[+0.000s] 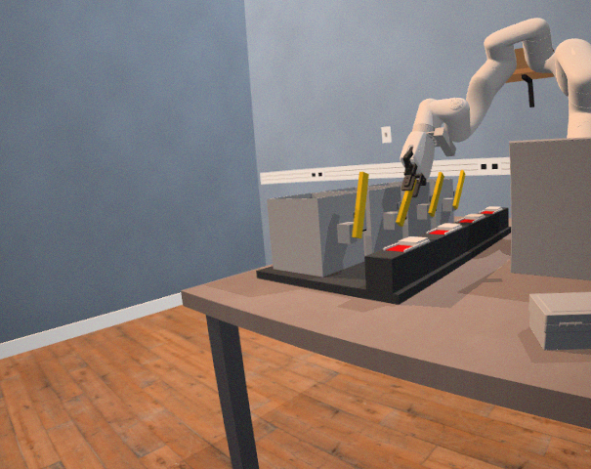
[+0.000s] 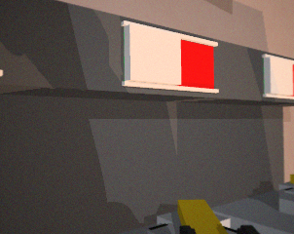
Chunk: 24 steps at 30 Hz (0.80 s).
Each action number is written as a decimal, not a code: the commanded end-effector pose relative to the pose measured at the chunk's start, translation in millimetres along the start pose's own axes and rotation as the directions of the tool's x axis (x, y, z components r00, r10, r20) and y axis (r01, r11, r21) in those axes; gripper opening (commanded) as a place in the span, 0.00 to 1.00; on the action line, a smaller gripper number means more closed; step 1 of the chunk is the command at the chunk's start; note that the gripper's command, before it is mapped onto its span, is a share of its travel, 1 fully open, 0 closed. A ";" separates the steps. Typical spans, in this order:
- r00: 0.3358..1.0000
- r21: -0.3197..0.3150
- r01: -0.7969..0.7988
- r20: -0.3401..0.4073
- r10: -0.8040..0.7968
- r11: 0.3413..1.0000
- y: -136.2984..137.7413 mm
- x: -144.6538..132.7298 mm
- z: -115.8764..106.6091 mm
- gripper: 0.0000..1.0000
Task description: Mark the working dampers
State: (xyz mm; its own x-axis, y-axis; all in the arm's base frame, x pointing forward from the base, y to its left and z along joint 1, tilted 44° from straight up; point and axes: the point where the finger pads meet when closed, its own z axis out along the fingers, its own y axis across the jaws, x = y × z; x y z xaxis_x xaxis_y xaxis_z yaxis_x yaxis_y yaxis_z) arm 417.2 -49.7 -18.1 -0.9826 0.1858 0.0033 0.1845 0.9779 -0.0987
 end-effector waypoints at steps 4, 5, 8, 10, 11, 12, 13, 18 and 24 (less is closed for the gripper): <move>1.000 -0.001 0.001 0.004 -0.001 1.000 0.7 -1.3 -1.1 0.19; 1.000 -0.001 0.001 0.004 -0.001 1.000 0.7 -1.3 -1.1 0.19; 1.000 -0.001 0.001 0.004 -0.001 1.000 0.7 -1.3 -1.1 0.23; 1.000 -0.001 0.001 0.004 -0.001 1.000 0.7 -1.3 -1.1 0.27; 1.000 -0.001 0.001 0.004 -0.001 1.000 0.7 -1.3 -1.1 0.27; 1.000 -0.001 0.001 0.004 -0.001 1.000 0.7 -1.3 -1.1 0.27; 1.000 -0.001 0.001 0.004 -0.001 1.000 0.7 -1.3 -1.1 0.27; 1.000 -0.001 0.001 0.004 -0.001 1.000 0.7 -1.3 -1.1 0.35; 1.000 -0.001 0.001 0.004 -0.001 1.000 0.7 -1.3 -1.1 0.39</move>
State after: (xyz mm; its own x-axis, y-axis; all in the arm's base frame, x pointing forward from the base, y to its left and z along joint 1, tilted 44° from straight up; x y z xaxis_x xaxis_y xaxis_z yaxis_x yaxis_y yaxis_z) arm 417.4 -49.5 -17.9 -0.9826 0.1856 0.0028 0.1844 0.9779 -0.0984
